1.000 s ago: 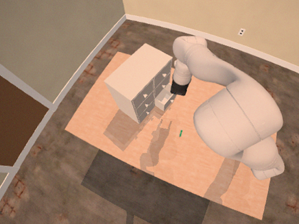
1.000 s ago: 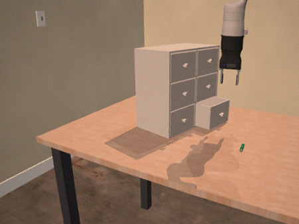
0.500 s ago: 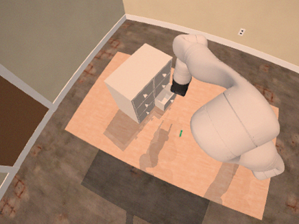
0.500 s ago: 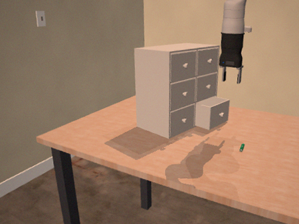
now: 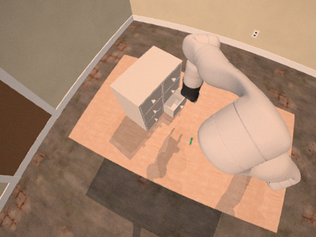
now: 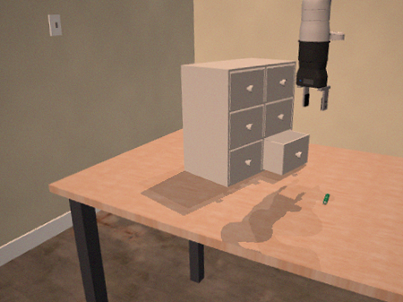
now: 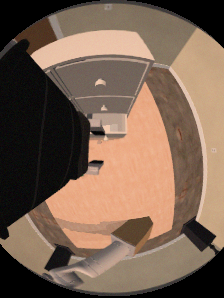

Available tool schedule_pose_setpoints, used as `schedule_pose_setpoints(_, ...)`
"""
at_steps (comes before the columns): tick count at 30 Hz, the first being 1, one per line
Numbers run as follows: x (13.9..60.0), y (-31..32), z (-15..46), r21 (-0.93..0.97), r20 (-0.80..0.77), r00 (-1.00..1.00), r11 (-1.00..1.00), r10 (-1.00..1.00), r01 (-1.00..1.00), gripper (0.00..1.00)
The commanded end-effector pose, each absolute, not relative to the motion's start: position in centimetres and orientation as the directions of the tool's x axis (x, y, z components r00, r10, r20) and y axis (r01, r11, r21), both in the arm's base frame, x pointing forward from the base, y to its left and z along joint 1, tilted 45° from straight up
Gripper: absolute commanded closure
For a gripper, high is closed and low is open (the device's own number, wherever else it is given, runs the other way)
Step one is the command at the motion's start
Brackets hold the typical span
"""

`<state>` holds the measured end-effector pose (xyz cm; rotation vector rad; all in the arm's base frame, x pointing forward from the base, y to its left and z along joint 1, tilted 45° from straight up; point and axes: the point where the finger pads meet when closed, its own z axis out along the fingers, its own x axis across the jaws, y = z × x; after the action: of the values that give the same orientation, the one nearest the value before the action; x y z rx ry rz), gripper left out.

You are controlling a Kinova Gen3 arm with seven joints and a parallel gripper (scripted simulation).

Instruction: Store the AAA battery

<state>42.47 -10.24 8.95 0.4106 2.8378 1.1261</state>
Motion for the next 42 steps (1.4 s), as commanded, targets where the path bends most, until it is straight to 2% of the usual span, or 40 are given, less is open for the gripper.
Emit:
schedule_pose_setpoints(1,42.4,-10.4,9.1,0.677,0.067,-0.953,0.688,0.294,0.26,0.0)
schedule_pose_setpoints(29,40.6,-11.1,10.3,0.574,0.375,-0.736,0.482,0.563,0.661,0.0)
schedule_pose_setpoints(42,39.7,-11.5,10.9,0.47,0.505,-0.56,0.335,0.657,0.816,0.0)
